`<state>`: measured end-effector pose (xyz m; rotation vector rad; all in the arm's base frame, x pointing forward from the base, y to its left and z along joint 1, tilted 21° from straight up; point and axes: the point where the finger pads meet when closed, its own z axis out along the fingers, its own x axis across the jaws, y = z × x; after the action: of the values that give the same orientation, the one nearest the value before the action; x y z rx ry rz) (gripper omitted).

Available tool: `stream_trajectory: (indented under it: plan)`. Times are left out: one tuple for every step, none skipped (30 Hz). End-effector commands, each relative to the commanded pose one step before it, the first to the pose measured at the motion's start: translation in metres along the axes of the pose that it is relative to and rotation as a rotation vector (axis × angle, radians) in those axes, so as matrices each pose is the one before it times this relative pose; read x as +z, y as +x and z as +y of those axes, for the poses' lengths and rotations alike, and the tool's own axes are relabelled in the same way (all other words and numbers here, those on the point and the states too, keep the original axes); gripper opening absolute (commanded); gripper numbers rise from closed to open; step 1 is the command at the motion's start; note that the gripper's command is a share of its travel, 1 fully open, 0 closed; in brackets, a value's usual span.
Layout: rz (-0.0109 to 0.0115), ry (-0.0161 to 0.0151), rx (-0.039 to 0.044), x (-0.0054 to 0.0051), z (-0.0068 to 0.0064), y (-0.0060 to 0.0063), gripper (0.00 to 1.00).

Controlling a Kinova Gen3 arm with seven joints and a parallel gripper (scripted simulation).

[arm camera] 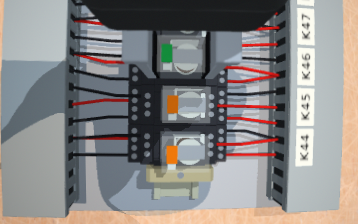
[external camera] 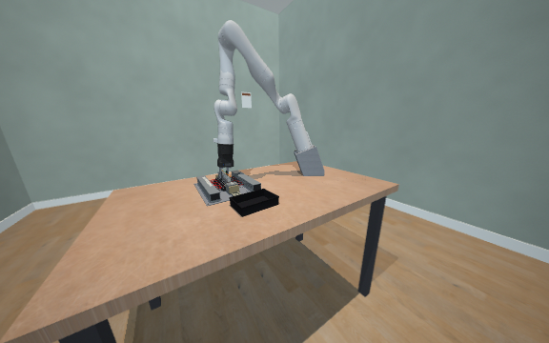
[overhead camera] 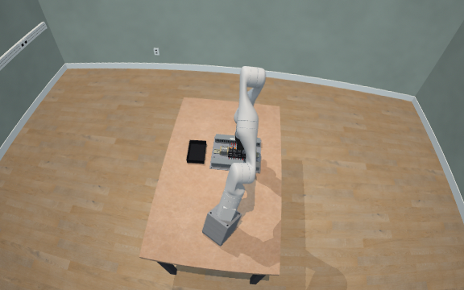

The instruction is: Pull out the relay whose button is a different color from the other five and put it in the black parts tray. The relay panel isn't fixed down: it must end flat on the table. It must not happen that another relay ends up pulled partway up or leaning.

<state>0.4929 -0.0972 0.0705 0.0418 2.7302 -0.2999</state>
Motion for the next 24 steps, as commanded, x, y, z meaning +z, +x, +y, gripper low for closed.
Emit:
stream_trajectory:
  plan:
    - [0.00697,-0.00489,0.00127,-0.00024,0.00108,-0.00356,0.0]
    - [0.0042,-0.00043,-0.00003,0.0002,0.0001,0.00007,0.0]
    - [0.00387,-0.00055,-0.00004,0.00015,0.00013,0.00011,0.0]
    - [0.00333,-0.00058,-0.00004,0.00011,0.00014,0.00012,0.0]
    - [0.00263,-0.00053,-0.00003,0.00007,0.00013,0.00011,0.0]
    - [0.00185,-0.00041,-0.00003,0.00005,0.0001,0.00008,0.0]
    - [0.0,0.0,0.0,0.0,0.0,0.0,0.0]
    - [0.0,0.0,0.0,0.0,0.0,0.0,0.0]
    - [0.00109,-0.00025,-0.00002,0.00002,0.00006,0.00005,0.0]
    - [0.00045,-0.00011,-0.00001,0.00001,0.00003,0.00002,0.0]
    - [0.00007,-0.00002,0.0,0.0,0.0,0.0,0.0]
    - [0.00007,0.00001,0.00001,0.0,0.0,-0.00001,0.0]
    - [0.00044,0.00009,0.00005,0.00001,-0.00002,-0.00004,0.0]
    - [0.00103,0.00019,0.00011,0.00003,-0.00004,-0.00008,0.0]
    - [0.00173,0.00029,0.00019,0.00004,-0.00006,-0.00013,0.0]
    - [0.00243,0.00033,0.00026,0.00005,-0.00007,-0.00016,0.0]
    - [0.00305,0.00032,0.00031,0.00005,-0.00006,-0.00017,0.0]
    - [0.00351,0.00023,0.00034,0.00004,-0.00004,-0.00015,0.0]
    - [0.00375,0.0001,0.00035,0.00003,0.0,-0.00012,0.0]
    - [0.00372,-0.00004,0.00032,0.00001,0.00003,-0.00009,0.0]
    - [0.00341,-0.00015,0.00028,-0.00001,0.00006,-0.00005,0.0]
    - [0.00285,-0.00021,0.00022,-0.00002,0.00007,-0.00002,0.0]
    - [0.0021,-0.0002,0.00016,-0.00002,0.00006,-0.00001,0.0]
    - [0.0,0.0,0.0,0.0,0.0,0.0,0.0]
